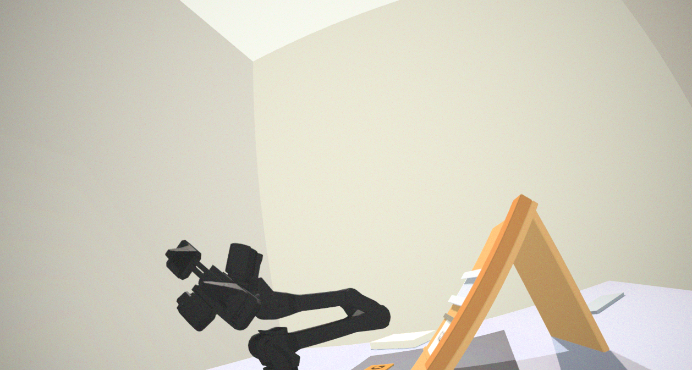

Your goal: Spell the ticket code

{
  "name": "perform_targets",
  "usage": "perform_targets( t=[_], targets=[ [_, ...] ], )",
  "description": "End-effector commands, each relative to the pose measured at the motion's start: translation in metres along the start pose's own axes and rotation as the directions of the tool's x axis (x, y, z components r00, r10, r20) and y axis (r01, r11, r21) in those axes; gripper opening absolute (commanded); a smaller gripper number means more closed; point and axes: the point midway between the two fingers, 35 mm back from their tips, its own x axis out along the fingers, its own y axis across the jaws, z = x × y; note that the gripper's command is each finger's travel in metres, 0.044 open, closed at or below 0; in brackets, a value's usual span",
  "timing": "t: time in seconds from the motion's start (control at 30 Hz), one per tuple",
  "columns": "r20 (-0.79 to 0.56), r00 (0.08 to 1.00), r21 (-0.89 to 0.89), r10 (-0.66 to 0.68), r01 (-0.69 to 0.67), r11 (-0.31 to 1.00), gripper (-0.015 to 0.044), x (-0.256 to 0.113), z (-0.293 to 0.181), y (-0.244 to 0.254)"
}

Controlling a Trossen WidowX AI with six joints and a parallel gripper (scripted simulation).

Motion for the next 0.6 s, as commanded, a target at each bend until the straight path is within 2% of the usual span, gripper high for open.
perform_targets(
  t=[0.0, 0.17, 0.37, 0.57],
  targets=[
    [-0.001, 1.0, -0.002, -0.002, 0.002, 1.0, 0.0426, 0.0, 0.0, 0.0],
    [-0.026, 0.998, -0.062, -0.057, 0.055, 0.997, 0.044, 0.008, -0.009, -0.008],
    [-0.084, 0.971, -0.204, -0.225, 0.204, 0.957, 0.044, 0.019, -0.029, -0.04],
    [-0.123, 0.93, -0.331, -0.346, 0.29, 0.898, 0.044, 0.022, -0.045, -0.065]
  ],
)
